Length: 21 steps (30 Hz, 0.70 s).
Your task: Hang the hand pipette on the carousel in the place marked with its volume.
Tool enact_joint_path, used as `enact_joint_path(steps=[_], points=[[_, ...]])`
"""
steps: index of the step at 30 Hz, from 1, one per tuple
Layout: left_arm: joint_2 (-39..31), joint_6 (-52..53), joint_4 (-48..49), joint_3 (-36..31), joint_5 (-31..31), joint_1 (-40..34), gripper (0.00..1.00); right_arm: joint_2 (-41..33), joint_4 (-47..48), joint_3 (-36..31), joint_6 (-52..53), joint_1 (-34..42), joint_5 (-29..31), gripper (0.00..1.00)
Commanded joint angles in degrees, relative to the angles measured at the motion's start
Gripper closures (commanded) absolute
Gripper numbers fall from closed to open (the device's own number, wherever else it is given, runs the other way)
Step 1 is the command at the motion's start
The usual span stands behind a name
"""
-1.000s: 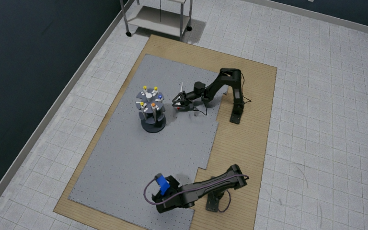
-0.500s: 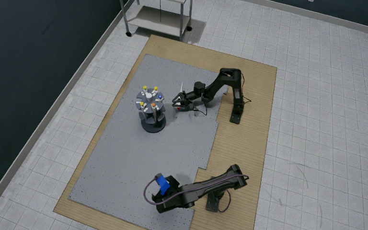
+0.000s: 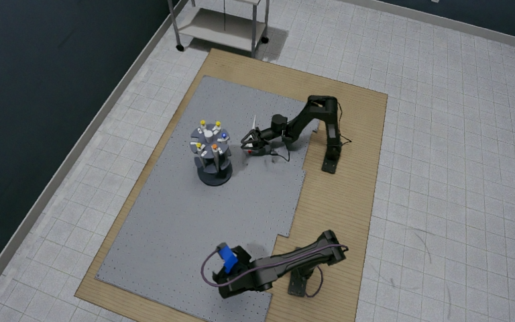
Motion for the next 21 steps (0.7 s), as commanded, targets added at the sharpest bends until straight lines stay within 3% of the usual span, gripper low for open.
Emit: enact_joint_path(steps=[1, 21], points=[[-0.26, 0.5, 0.74, 0.81, 1.13, 0.32, 0.0, -0.45, -1.45, 1.24, 0.52, -0.05, 0.42, 0.51], [-0.26, 0.5, 0.74, 0.81, 1.13, 0.32, 0.0, 0.91, -1.23, 1.32, 0.51, -0.16, 0.33, 0.51]])
